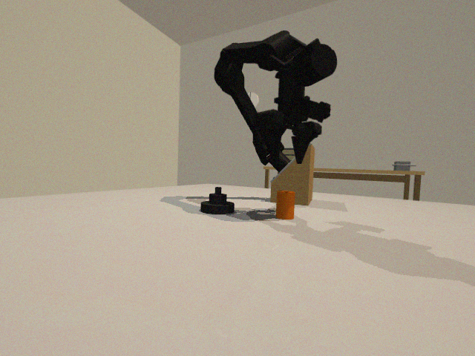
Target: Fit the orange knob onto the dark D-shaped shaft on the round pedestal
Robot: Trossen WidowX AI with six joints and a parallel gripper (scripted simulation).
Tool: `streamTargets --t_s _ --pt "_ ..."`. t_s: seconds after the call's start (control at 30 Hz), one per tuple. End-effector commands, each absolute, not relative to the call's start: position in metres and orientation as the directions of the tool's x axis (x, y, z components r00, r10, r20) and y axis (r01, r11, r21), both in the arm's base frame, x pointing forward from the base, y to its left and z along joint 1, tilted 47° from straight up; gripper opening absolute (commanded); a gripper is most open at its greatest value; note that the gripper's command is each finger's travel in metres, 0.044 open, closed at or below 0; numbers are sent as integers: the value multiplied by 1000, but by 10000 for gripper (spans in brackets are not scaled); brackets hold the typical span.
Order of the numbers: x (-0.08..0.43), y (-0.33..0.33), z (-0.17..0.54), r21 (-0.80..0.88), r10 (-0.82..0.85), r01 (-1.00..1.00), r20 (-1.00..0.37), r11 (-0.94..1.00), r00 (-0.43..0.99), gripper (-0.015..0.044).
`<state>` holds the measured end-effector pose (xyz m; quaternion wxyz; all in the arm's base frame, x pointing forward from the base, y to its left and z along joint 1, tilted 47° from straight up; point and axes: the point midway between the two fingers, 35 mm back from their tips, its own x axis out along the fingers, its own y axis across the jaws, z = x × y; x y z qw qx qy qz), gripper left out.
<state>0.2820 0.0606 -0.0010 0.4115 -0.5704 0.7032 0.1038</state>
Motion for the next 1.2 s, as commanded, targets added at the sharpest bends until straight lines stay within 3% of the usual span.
streamTargets --t_s 0.0,0.2,0.37,1.17 --pt "282 60 -1 -448 -721 -779 -693 439 -8 440" --pt "282 60 -1 -689 -721 -289 -693 665 -8 440" --pt "282 58 1 -715 -721 139 -692 685 -8 440" --pt "282 22 -35 -715 -723 156 -691 682 -7 440"
